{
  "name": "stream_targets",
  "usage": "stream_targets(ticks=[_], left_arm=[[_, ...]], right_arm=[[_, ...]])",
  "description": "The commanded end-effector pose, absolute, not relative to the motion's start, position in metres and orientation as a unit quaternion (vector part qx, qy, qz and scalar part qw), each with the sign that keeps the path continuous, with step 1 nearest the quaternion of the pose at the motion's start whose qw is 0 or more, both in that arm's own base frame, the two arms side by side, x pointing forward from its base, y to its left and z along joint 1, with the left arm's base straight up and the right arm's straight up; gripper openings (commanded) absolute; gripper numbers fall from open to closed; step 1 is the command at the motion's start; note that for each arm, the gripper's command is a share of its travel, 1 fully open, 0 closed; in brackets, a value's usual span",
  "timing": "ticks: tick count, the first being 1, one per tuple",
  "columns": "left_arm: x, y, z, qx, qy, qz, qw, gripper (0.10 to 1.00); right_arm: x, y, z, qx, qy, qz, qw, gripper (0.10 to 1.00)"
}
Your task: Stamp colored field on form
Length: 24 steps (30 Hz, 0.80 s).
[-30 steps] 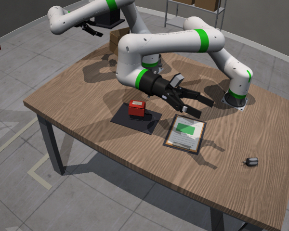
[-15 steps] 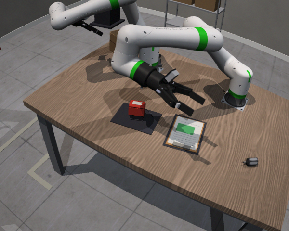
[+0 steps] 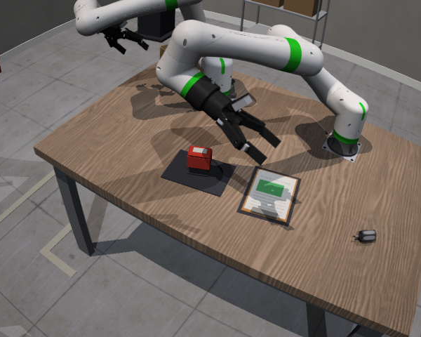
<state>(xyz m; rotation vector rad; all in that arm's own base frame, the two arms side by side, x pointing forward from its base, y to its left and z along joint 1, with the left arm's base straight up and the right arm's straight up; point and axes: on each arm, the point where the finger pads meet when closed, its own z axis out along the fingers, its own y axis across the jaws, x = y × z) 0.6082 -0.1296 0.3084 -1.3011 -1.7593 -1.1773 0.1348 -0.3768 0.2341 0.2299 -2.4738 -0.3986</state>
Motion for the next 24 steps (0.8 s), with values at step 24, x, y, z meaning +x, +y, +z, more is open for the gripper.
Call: stream_targets(ticks=[24], left_arm=[[0.57, -0.245, 0.251, -0.539, -0.77, -0.278, 0.198, 1.0]], right_arm=[[0.194, -0.392, 0.233, 0.488, -0.85, -0.154, 0.125, 1.0]])
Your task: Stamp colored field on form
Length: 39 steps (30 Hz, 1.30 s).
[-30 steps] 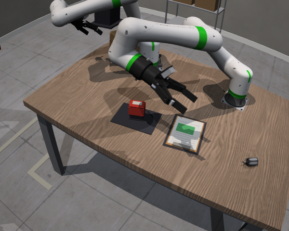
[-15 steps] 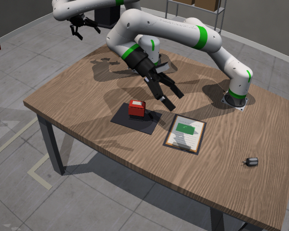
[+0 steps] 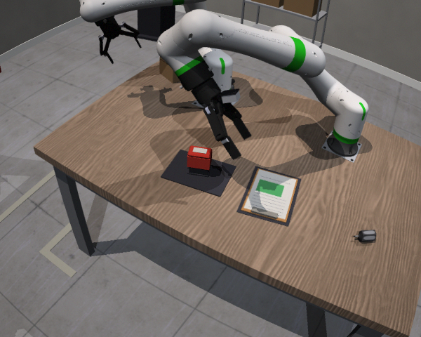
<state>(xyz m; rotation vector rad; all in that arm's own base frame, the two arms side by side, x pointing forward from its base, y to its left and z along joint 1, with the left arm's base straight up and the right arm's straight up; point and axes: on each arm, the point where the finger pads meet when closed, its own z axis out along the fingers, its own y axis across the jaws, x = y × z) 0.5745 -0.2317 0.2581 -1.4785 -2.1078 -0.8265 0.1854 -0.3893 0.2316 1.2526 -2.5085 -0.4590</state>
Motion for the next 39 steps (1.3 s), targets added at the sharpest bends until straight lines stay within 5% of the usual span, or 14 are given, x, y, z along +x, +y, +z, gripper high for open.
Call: stream_targets(ticks=[1, 39], left_arm=[[0.569, -0.249, 0.249, -0.54, -0.773, -0.271, 0.193, 1.0], [0.525, -0.375, 0.189, -0.553, -0.829, -0.067, 0.047, 1.0]], right_arm=[[0.196, -0.392, 0.234, 0.502, -0.843, -0.151, 0.119, 1.0], [0.275, -0.409, 0.266, 0.857, -0.515, -0.021, 0.004, 1.0]])
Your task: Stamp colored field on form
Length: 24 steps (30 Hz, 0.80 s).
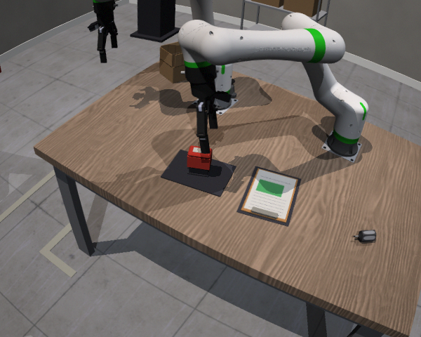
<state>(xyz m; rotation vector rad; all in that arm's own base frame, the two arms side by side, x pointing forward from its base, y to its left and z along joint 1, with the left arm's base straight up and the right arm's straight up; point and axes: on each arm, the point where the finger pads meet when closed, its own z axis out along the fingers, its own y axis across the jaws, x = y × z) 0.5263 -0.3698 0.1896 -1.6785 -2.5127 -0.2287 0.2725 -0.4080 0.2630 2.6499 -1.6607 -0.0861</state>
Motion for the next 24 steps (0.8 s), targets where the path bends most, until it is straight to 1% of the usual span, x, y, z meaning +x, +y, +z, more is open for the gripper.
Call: stream_targets(ticks=[1, 13, 24], left_arm=[[0.524, -0.378, 0.188, -0.552, -0.83, -0.062, 0.044, 1.0], [0.516, -0.401, 0.176, -0.552, -0.833, -0.024, 0.016, 1.0], [0.512, -0.41, 0.171, -0.55, -0.835, -0.008, 0.005, 1.0]], right_arm=[[0.277, -0.409, 0.266, 0.861, -0.508, -0.018, 0.003, 1.0], [0.285, -0.411, 0.272, 0.885, -0.466, -0.001, 0.0, 1.0], [0.283, -0.412, 0.272, 0.885, -0.465, 0.0, 0.0, 1.0]])
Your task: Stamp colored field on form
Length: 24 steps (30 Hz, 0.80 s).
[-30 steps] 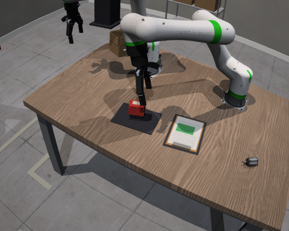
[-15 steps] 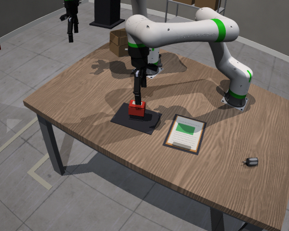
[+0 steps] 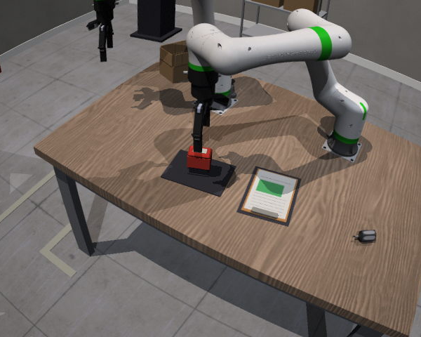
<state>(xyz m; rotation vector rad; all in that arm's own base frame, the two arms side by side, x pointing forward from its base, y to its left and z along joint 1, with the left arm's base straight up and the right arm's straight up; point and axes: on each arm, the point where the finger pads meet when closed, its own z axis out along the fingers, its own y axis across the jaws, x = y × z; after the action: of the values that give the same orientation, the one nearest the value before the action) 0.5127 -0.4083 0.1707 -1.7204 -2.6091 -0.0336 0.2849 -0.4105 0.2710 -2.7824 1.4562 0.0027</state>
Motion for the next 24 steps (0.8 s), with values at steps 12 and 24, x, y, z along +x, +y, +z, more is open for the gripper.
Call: stream_targets(ticks=[12, 24], left_arm=[[0.511, -0.415, 0.17, -0.549, -0.836, -0.001, 0.0, 1.0], [0.511, -0.415, 0.17, -0.549, -0.836, 0.0, -0.001, 1.0]], right_arm=[[0.152, -0.476, 0.272, -0.805, 0.593, 0.0, 0.0, 1.0], [0.016, -0.5, 0.272, -0.718, 0.696, 0.0, 0.0, 1.0]])
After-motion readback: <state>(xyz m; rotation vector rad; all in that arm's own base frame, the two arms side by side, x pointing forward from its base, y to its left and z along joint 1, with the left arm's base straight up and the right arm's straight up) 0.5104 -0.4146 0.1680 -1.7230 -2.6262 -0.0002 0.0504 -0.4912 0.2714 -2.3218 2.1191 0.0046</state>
